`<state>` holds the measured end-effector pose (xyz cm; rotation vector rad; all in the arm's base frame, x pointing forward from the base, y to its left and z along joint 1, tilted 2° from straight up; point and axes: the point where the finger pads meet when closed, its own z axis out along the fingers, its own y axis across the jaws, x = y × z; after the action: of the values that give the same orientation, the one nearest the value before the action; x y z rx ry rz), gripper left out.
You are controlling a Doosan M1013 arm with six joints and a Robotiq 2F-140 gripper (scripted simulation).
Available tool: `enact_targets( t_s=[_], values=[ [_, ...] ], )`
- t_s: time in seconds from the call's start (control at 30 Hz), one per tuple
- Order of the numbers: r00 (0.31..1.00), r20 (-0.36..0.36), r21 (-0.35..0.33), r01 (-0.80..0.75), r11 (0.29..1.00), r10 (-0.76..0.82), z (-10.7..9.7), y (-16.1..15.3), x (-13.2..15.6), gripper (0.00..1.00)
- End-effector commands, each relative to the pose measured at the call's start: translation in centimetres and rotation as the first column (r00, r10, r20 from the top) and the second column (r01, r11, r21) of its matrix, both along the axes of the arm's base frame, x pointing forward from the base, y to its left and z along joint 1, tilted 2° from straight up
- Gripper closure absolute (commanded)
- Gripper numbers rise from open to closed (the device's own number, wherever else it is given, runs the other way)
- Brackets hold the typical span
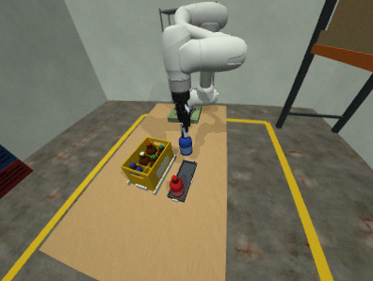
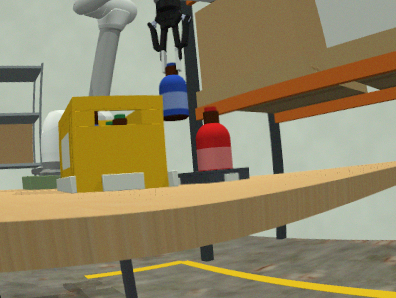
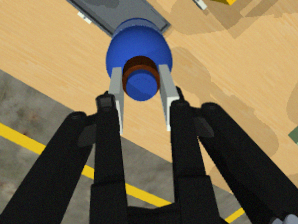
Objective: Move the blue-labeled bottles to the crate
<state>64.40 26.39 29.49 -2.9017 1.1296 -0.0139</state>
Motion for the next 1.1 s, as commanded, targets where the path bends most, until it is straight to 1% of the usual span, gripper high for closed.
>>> enact_targets(
  t_s=[0.0,0.23,0.73,1.07],
  values=[
    [1.000,0.000,0.000,0.000,1.000,0.000,0.1,0.0,0.0,1.00],
    [1.000,0.000,0.000,0.000,1.000,0.000,0.4,0.0,0.0,1.00],
    [1.000,0.000,0.000,0.000,1.000,0.000,2.0,0.0,0.0,1.00],
    [1.000,0.000,0.000,0.000,1.000,0.000,2.2,-0.1,0.0,1.00]
  ],
)
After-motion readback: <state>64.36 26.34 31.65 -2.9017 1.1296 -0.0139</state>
